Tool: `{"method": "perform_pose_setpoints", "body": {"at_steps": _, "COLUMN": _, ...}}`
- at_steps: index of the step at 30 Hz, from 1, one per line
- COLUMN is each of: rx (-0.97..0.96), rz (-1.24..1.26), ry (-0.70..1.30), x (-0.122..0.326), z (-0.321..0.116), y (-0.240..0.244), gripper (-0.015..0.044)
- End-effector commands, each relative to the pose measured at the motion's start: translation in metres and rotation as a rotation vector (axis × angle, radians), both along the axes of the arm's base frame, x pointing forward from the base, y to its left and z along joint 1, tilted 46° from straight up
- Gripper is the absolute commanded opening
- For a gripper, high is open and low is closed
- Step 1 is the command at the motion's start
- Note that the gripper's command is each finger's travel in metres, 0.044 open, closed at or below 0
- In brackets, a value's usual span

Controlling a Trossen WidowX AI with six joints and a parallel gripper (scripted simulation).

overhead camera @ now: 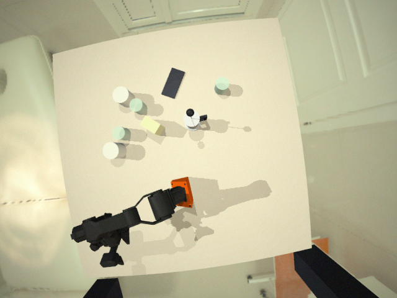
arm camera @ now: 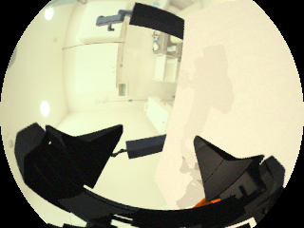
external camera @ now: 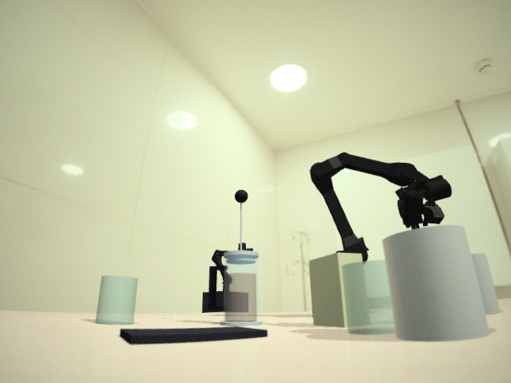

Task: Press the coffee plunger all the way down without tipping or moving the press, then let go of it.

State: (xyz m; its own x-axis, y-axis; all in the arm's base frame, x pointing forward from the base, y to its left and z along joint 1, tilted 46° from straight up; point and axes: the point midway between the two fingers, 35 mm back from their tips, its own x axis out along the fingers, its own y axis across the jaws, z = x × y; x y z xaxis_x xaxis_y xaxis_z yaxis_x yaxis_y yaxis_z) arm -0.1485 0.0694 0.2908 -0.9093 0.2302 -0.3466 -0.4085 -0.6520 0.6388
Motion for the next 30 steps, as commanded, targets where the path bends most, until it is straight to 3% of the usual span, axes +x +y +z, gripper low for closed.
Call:
{"method": "perform_pose_setpoints", "body": {"at_steps": 1, "rx": -0.003, "rz": -0.187, "ry": -0.025, "x": 0.014, "z": -0.001, "y": 0.046, "gripper": 0.0440}}
{"method": "perform_pose_setpoints", "body": {"at_steps": 9, "rx": -0.051, "rz": -0.545, "ry": -0.050, "x": 0.070, "z": -0.006, "y": 0.115, "gripper": 0.0440}}
{"method": "perform_pose_setpoints", "body": {"at_steps": 17, "rx": -0.091, "rz": -0.919, "ry": -0.068, "x": 0.166, "z": -0.015, "y": 0.160, "gripper": 0.0440}}
{"method": "perform_pose_setpoints", "body": {"at_steps": 23, "rx": -0.084, "rz": -1.094, "ry": -0.087, "x": 0.220, "z": -0.021, "y": 0.162, "gripper": 0.0440}}
{"method": "perform_pose_setpoints", "body": {"at_steps": 30, "rx": -0.168, "rz": -1.403, "ry": -0.083, "x": 0.313, "z": -0.042, "y": 0.139, "gripper": 0.0440}}
